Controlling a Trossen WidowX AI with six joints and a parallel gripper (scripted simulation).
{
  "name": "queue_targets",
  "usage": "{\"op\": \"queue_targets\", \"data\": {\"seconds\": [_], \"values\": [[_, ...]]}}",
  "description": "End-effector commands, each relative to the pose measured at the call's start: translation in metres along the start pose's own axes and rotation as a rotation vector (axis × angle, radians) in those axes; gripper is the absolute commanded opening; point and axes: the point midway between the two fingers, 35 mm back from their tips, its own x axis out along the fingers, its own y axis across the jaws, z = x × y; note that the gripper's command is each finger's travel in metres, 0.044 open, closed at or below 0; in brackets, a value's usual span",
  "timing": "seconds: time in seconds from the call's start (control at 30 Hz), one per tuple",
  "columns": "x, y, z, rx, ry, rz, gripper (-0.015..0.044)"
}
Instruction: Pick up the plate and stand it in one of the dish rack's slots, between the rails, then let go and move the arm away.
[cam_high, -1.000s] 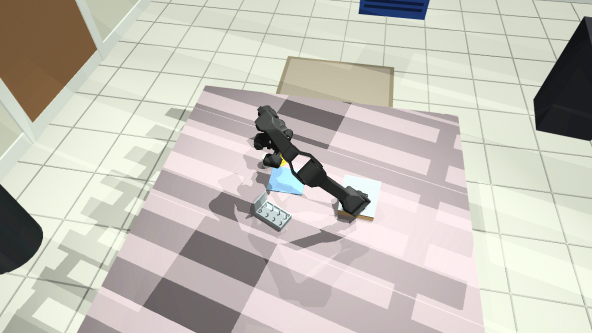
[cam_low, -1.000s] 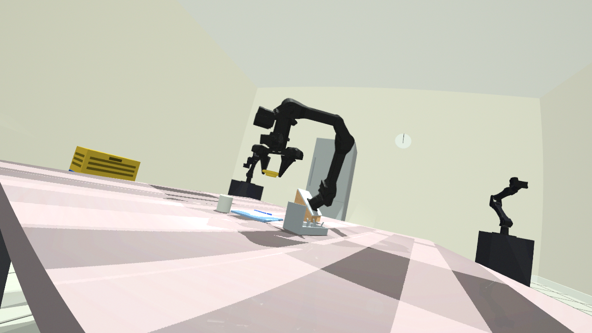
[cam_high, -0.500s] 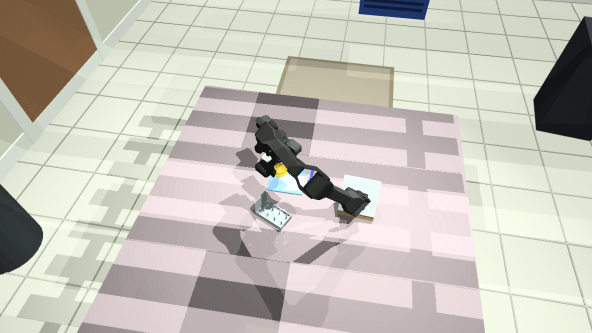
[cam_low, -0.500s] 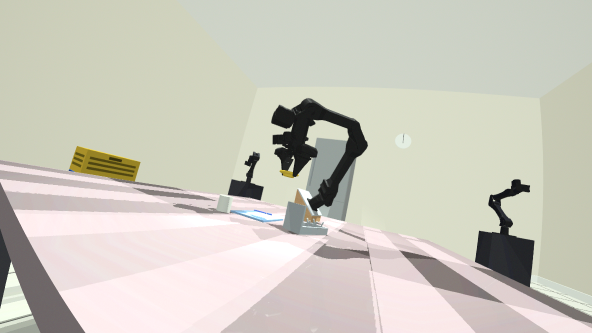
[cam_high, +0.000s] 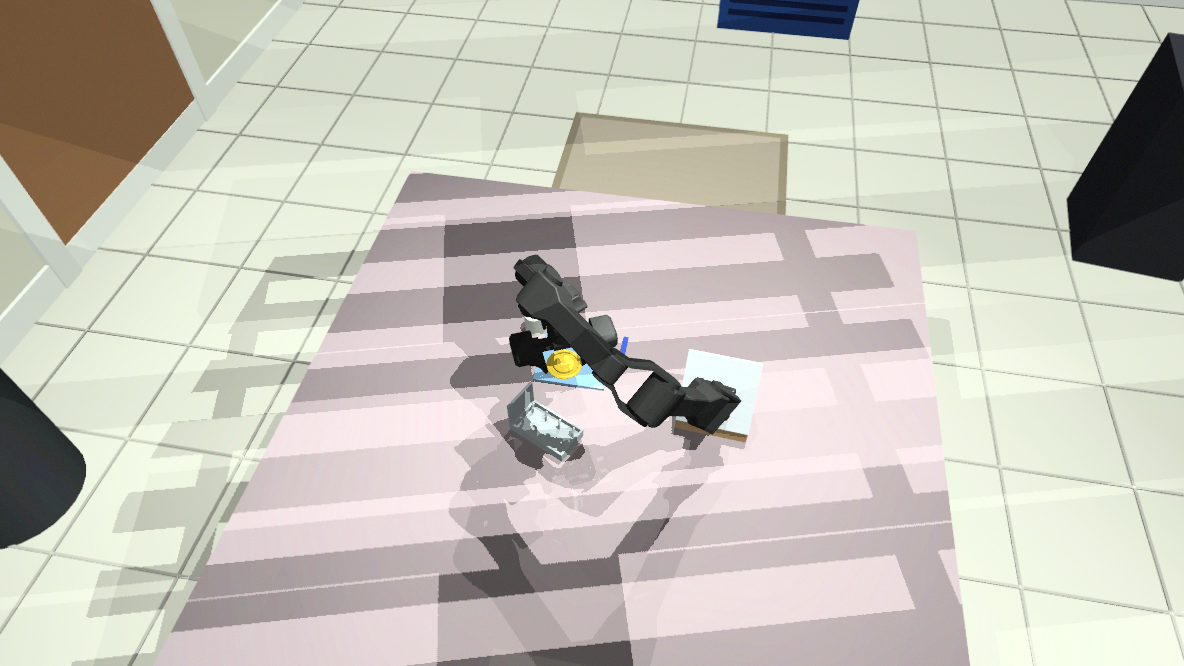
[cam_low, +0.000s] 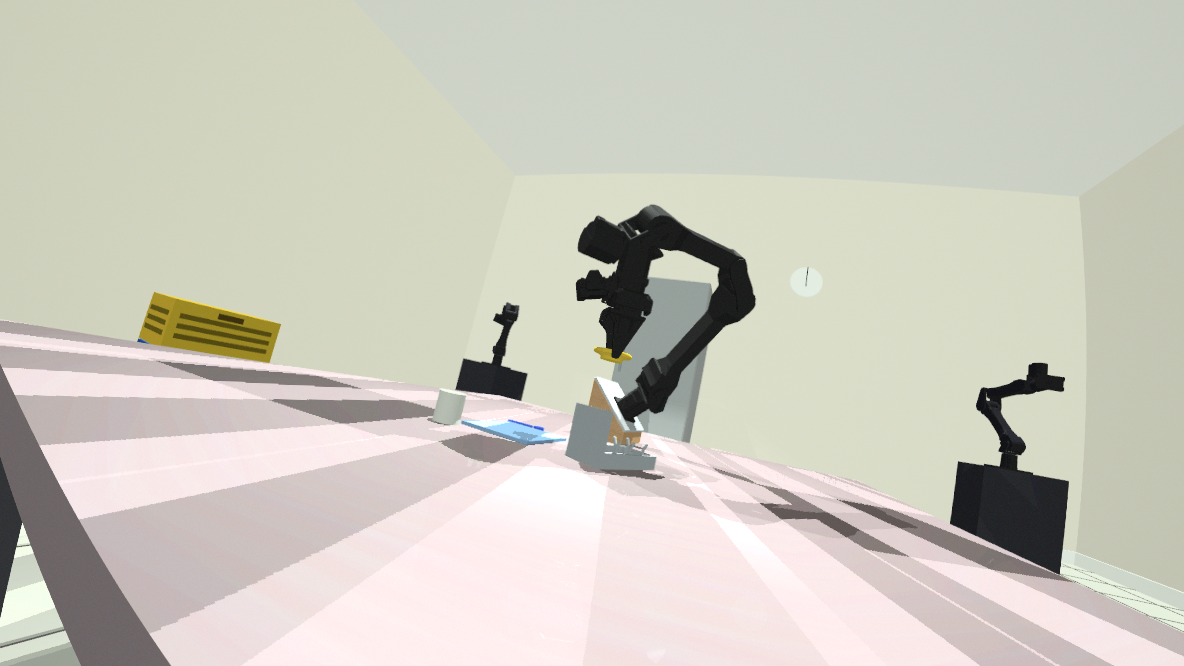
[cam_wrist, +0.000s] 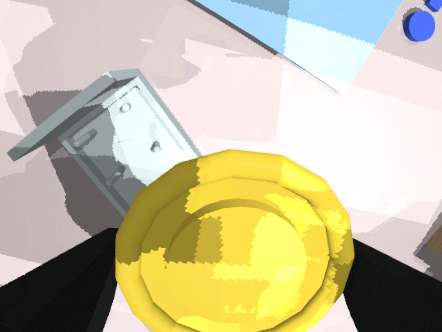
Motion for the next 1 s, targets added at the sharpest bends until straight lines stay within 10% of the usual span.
{"op": "queue_targets", "data": {"seconds": [0.0, 0.97], "values": [[0.000, 0.000, -0.018, 0.139, -0.001, 0.008, 0.0000], [0.012, -0.016, -0.095, 0.880, 0.012, 0.022, 0.0000]]}}
